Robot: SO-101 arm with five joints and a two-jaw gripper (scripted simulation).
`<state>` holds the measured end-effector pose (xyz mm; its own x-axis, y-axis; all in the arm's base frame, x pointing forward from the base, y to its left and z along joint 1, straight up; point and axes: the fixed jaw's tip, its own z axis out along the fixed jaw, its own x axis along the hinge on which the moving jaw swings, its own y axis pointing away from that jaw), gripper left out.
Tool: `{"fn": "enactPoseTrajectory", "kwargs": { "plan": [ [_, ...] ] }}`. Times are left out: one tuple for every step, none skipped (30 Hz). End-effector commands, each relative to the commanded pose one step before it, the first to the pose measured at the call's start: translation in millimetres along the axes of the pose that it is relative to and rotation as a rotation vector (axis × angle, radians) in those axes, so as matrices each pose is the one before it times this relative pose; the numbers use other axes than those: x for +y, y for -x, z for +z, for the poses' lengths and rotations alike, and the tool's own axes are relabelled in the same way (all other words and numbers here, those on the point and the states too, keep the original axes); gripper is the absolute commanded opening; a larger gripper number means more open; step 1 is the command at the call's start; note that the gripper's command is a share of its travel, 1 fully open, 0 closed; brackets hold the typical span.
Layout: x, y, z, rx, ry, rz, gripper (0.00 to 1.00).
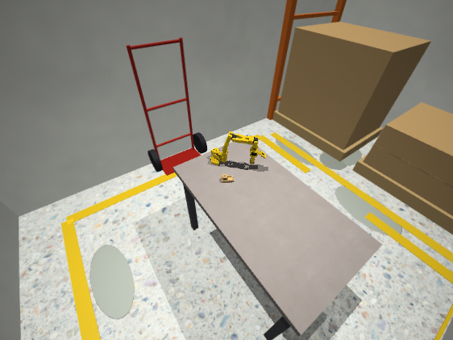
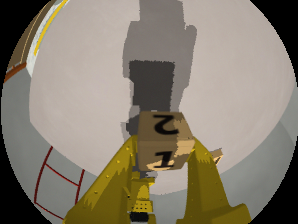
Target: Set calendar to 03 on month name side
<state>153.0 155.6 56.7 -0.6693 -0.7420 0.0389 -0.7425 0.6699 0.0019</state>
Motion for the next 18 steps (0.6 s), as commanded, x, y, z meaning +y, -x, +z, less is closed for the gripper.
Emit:
{"fn": "enactPoseTrajectory", "kwargs": {
  "plan": [
    [-1.73, 5.84, -14.412, -0.07199, -0.00265, 0.05581, 0.00],
    [0.00, 0.07, -0.001, -0.00002, -0.00002, 0.00921, 0.00],
    [0.00, 0.07, -0.002, 0.00001, 0.00000, 0.00836, 0.00],
    [0.00, 0.06, 0.004, 0.00001, 0.00000, 0.00757, 0.00],
    [0.01, 0.05, -0.002, 0.00000, -0.00001, 0.00682, 0.00],
    [0.00, 0.00, 0.000, 0.00000, 0.00000, 0.00000, 0.00],
    [0.00, 0.00, 0.000, 0.00000, 0.00000, 0.00000, 0.00],
    [0.00, 0.05, 0.004, -0.00001, 0.00003, 0.00603, 0.00],
    [0.00, 0.04, -0.003, 0.00000, -0.00002, 0.00534, 0.00],
    [0.00, 0.04, 0.002, 0.00000, 0.00000, 0.00465, 0.00],
    [0.00, 0.03, -0.004, 0.00000, -0.00001, 0.00399, 0.00],
    [0.00, 0.03, 0.002, 0.00000, 0.00001, 0.00339, 0.00],
    [0.00, 0.02, 0.001, 0.00000, 0.00000, 0.00280, 0.00],
    [0.00, 0.02, 0.001, 0.00000, -0.00001, 0.00229, 0.00],
    [0.00, 0.02, -0.005, 0.00000, 0.00000, 0.00182, 0.00],
    [0.00, 0.01, 0.000, 0.00000, 0.00002, 0.00138, 0.00],
    [0.00, 0.01, 0.001, 0.00000, 0.00000, 0.00101, 0.00],
    [0.00, 0.01, 0.000, 0.00000, 0.00001, 0.00069, 0.00]
  ]
}}
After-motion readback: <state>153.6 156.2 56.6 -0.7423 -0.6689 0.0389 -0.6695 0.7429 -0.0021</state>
